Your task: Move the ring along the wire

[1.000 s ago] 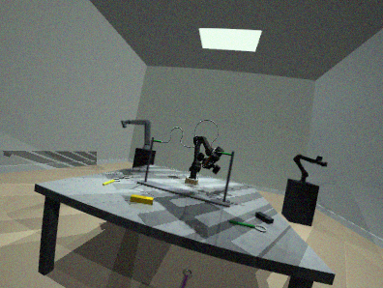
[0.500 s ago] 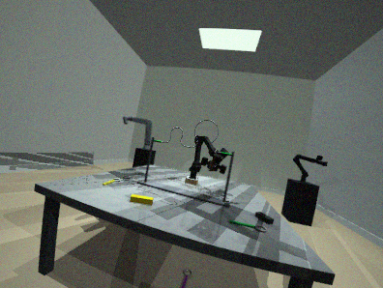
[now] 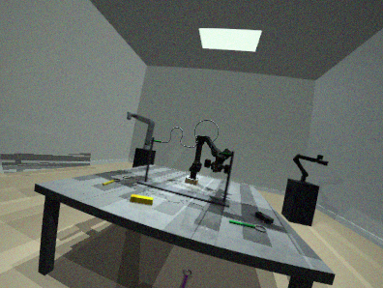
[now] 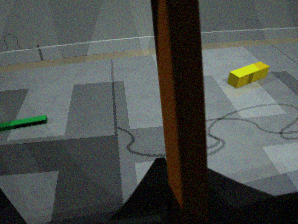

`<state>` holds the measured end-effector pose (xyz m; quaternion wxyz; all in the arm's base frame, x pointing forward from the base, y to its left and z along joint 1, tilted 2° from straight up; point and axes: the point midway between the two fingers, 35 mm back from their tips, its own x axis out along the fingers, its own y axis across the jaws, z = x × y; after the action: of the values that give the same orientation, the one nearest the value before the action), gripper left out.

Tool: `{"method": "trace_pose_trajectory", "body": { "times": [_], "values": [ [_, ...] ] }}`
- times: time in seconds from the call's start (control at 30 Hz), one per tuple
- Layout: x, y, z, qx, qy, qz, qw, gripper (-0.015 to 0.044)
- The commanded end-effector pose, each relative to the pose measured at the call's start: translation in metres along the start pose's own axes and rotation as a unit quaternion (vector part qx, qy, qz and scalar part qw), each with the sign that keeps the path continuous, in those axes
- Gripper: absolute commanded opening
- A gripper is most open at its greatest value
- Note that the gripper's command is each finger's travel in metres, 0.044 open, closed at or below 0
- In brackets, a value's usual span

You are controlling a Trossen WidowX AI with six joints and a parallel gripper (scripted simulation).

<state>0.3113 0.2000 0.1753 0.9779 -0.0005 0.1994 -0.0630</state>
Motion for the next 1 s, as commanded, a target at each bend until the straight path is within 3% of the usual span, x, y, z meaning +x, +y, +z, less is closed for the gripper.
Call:
{"method": "trace_pose_trajectory", "body": {
  "times": [0.0, 0.97],
  "values": [
    [-0.001, 0.008, 0.004, 0.011, -0.002, 0.005, 1.0, -0.015],
    [-0.006, 0.038, 0.005, 0.015, -0.002, 0.007, 1.0, -0.015]
  ]
}}
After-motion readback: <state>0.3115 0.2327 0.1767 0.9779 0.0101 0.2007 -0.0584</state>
